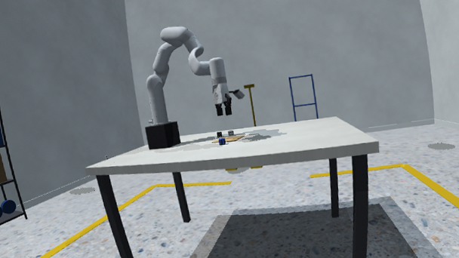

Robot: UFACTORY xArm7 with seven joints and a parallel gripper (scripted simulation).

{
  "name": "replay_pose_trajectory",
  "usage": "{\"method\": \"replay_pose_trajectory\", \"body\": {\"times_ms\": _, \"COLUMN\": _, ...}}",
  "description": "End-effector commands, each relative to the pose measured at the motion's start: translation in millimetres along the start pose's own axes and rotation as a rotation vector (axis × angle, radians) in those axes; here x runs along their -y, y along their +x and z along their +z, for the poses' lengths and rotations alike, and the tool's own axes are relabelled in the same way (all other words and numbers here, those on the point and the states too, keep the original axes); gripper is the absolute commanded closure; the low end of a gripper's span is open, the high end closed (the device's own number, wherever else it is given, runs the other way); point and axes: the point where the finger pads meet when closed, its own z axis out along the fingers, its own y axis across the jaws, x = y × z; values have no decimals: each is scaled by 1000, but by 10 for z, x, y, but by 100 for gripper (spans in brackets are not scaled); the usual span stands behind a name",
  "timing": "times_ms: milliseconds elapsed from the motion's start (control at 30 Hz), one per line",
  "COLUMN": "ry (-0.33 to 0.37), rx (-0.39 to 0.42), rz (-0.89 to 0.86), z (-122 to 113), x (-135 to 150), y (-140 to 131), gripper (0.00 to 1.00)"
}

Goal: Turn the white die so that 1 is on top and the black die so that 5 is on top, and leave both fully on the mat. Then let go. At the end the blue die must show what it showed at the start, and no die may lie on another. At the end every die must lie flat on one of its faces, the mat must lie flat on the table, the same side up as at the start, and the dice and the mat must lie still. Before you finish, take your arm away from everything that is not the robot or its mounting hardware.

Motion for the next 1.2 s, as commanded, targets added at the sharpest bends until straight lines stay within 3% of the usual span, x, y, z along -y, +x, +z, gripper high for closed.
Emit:
{"method": "replay_pose_trajectory", "body": {"times_ms": 0, "ry": -2, "rx": -2, "rz": 0, "z": 223, "x": -11, "y": 1, "gripper": 0}}
{"method": "replay_pose_trajectory", "body": {"times_ms": 200, "ry": -2, "rx": -2, "rz": 0, "z": 671, "x": -15, "y": -6, "gripper": 0}}
{"method": "replay_pose_trajectory", "body": {"times_ms": 433, "ry": -2, "rx": -2, "rz": 0, "z": 904, "x": -16, "y": -10, "gripper": 0}}
{"method": "replay_pose_trajectory", "body": {"times_ms": 1167, "ry": -2, "rx": -2, "rz": 0, "z": 938, "x": -17, "y": -11, "gripper": 0}}
